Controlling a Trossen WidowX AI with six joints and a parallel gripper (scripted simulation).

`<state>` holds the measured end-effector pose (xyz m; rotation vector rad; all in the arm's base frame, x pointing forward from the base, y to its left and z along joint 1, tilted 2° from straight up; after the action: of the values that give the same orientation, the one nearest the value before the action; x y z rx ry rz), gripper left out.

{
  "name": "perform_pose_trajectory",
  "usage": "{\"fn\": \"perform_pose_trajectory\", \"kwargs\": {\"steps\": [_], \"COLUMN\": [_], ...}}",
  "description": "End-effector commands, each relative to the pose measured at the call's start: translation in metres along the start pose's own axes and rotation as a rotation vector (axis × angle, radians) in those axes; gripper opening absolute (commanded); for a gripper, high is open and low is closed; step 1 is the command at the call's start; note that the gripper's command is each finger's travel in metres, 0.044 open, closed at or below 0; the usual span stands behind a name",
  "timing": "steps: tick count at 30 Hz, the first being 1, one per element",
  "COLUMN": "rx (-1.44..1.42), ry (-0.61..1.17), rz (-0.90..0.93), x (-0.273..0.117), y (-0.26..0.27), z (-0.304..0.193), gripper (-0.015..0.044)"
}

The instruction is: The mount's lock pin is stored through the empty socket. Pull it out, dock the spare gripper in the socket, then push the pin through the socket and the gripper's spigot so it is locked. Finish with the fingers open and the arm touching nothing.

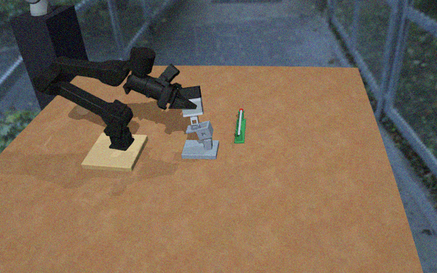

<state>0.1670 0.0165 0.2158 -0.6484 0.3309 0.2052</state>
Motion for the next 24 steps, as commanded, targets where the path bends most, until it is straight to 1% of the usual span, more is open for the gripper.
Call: {"fn": "perform_pose_trajectory", "kwargs": {"steps": [1, 15, 24], "rx": [0.084, 0.413, 0.430], "ry": [-0.049, -0.156, -0.161], "rz": [-0.010, 0.013, 0.015], "x": [-0.004, -0.011, -0.011], "y": [0.001, 0.014, 0.015], "z": [0.003, 0.000, -0.001], "gripper": [0.0000, 0.0000, 0.0000]}}
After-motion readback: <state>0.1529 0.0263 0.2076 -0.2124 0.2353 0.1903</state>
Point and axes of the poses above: the point midway between the two fingers, 35 mm back from their tips, its own x axis out along the fingers, its own y axis across the jaws, z = x × y, the point moved 8 cm from there along -x, back along the fingers, and after that the axes turned 9 degrees about -x, right-handed, at the moved point
